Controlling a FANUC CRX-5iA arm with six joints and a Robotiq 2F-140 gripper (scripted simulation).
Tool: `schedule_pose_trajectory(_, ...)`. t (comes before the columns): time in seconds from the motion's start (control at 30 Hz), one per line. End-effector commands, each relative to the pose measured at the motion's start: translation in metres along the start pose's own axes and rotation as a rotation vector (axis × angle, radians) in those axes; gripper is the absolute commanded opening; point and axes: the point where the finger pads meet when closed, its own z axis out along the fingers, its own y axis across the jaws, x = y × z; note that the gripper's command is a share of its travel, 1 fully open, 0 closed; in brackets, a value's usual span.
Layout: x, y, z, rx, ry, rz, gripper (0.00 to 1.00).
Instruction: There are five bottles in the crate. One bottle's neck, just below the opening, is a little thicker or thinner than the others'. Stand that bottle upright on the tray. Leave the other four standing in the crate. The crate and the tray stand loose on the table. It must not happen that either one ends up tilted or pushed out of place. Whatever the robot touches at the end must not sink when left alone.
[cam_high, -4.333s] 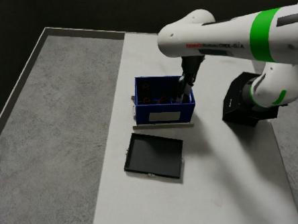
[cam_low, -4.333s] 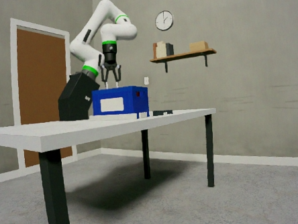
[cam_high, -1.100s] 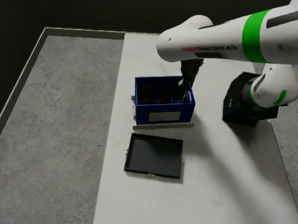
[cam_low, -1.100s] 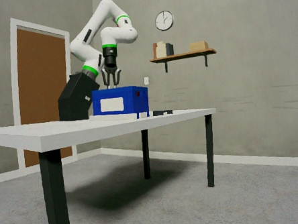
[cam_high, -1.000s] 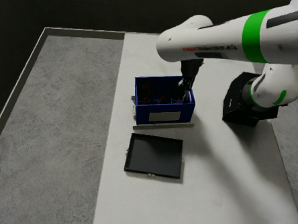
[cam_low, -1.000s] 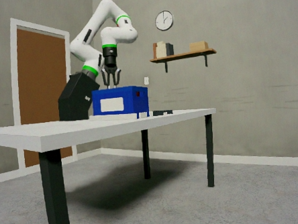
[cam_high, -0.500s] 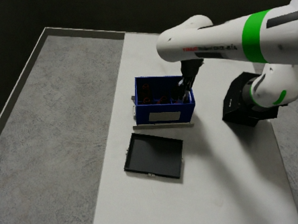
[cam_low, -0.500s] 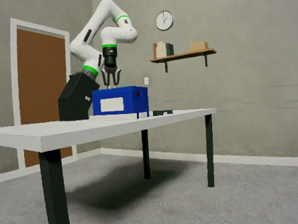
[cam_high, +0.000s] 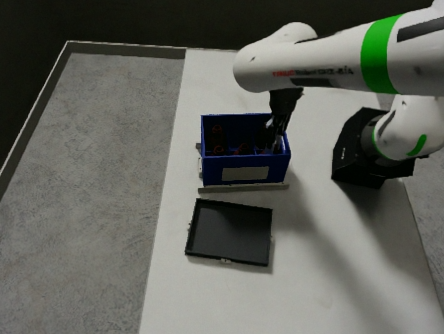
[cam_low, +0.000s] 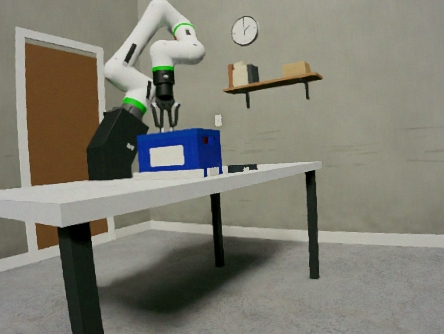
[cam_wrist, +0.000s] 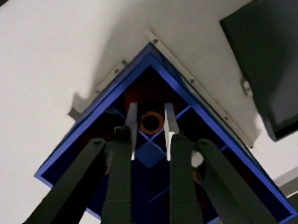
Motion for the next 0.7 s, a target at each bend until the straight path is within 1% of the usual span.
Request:
schedule_pose_trajectory(0.0,-0.0004,0.0,-0.0003,0.0,-0.001,0.0,0.1)
schedule_pose_trajectory(0.67,-0.0004,-0.0001,-0.0029,0.0,-0.001,0.0,0.1)
